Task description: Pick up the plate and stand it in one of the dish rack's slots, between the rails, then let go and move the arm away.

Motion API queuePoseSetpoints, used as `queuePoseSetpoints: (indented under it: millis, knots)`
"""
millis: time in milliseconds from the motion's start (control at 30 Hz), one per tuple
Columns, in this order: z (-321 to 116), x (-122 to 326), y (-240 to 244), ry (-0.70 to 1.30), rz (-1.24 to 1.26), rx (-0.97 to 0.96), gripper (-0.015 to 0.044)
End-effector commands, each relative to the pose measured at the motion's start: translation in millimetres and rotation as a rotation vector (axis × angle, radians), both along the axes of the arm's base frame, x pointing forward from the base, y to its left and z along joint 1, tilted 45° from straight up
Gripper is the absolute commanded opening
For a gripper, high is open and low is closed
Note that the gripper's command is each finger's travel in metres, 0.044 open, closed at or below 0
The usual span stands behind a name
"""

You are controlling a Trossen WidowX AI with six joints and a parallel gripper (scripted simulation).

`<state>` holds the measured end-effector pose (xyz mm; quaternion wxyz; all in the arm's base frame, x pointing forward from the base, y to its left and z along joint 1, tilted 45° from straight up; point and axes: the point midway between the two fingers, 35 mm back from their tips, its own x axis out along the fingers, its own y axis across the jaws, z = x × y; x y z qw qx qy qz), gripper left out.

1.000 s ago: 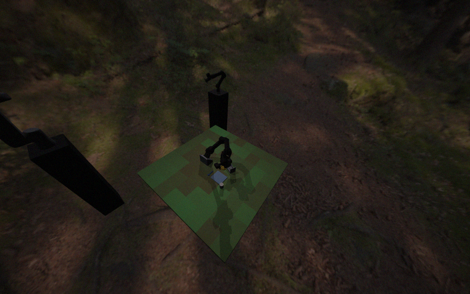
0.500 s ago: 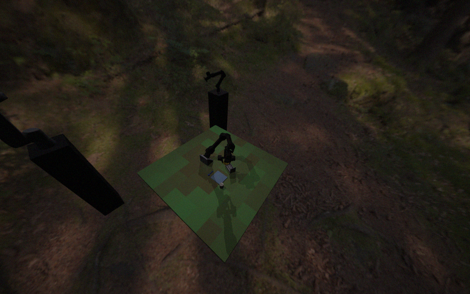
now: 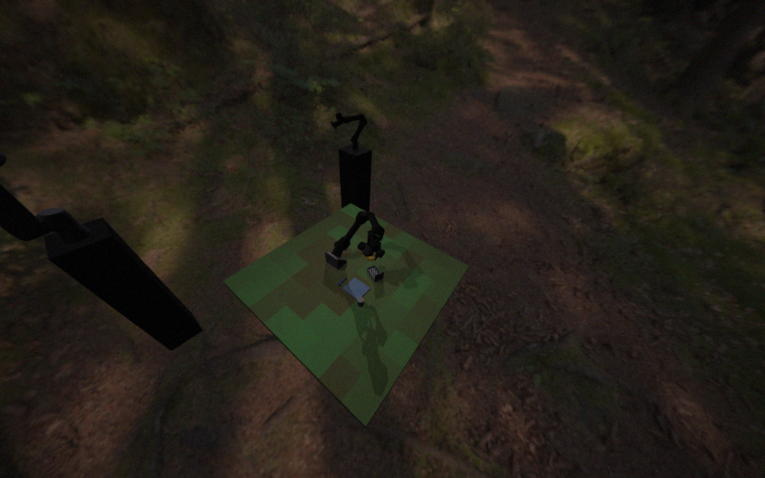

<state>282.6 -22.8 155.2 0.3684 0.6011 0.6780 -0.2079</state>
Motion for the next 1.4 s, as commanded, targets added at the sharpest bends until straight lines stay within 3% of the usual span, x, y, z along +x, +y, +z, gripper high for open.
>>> queuePoseSetpoints:
  millis: [0,500,667,1367]
  knots:
    - [8,-10,10,0.069,-0.084,0.001,0.0000]
    - [29,-53,47,0.367,-0.436,0.004,0.0000]
    - [27,-54,48,0.365,-0.428,-0.011,0.0000]
    - [-30,-77,66,0.230,-0.192,-0.450,0.0000]
